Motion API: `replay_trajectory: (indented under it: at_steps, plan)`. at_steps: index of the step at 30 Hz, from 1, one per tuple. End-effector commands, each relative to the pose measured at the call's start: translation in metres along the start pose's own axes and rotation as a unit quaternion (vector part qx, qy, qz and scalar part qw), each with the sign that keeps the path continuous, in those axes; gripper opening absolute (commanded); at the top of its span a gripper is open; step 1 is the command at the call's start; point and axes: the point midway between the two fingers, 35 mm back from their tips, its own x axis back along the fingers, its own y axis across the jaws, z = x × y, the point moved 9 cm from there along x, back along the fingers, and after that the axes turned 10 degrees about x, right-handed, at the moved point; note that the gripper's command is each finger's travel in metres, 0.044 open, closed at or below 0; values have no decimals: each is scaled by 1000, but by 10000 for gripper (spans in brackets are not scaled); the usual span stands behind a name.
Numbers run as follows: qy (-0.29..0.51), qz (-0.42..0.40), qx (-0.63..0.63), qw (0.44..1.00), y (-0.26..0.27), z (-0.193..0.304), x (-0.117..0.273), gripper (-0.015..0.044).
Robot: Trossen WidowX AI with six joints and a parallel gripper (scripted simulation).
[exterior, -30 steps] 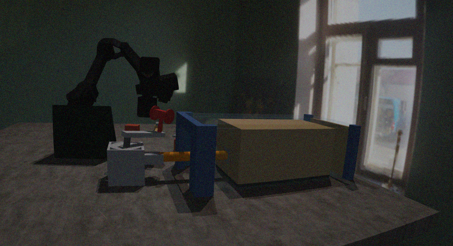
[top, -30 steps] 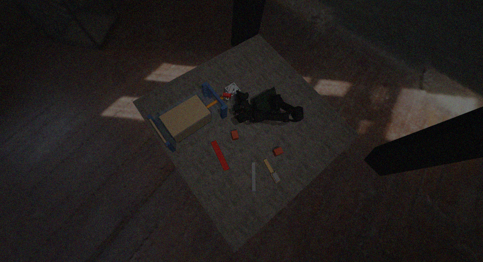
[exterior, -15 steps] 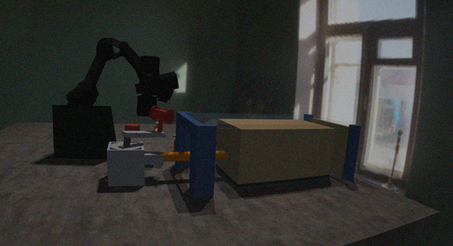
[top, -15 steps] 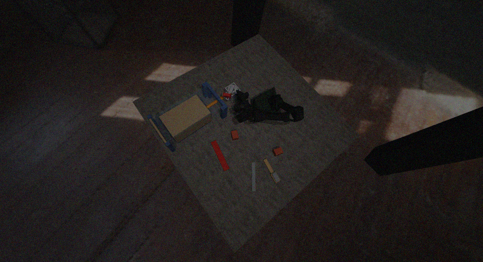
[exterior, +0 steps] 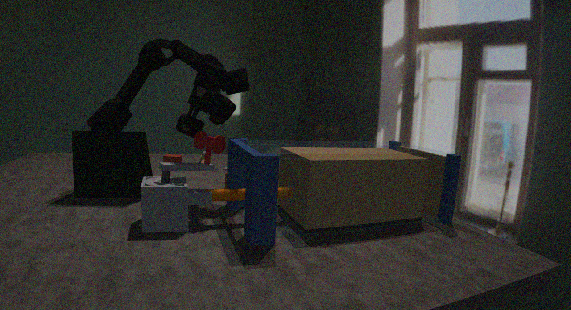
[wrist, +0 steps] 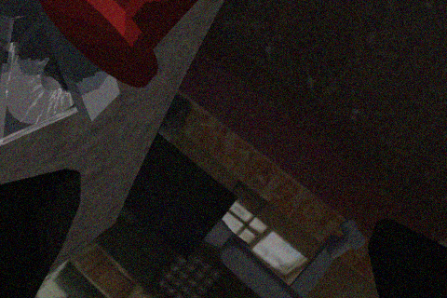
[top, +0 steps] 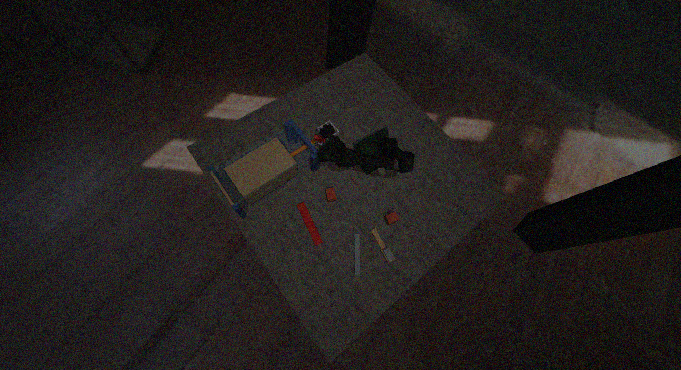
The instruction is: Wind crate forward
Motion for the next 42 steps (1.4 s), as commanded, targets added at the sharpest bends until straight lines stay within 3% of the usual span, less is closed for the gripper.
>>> replay_trajectory:
  at_steps: [1,8,15,31,42]
  plan:
    - [-44,-155,95,982,-37,8,-28,440]
    - [-205,-329,176,905,-86,37,-71,440]
    - [-408,-388,178,807,-120,80,-112,440]
    - [-413,-388,177,805,-120,80,-113,440]
    - [-413,-388,178,805,-75,48,-133,440]
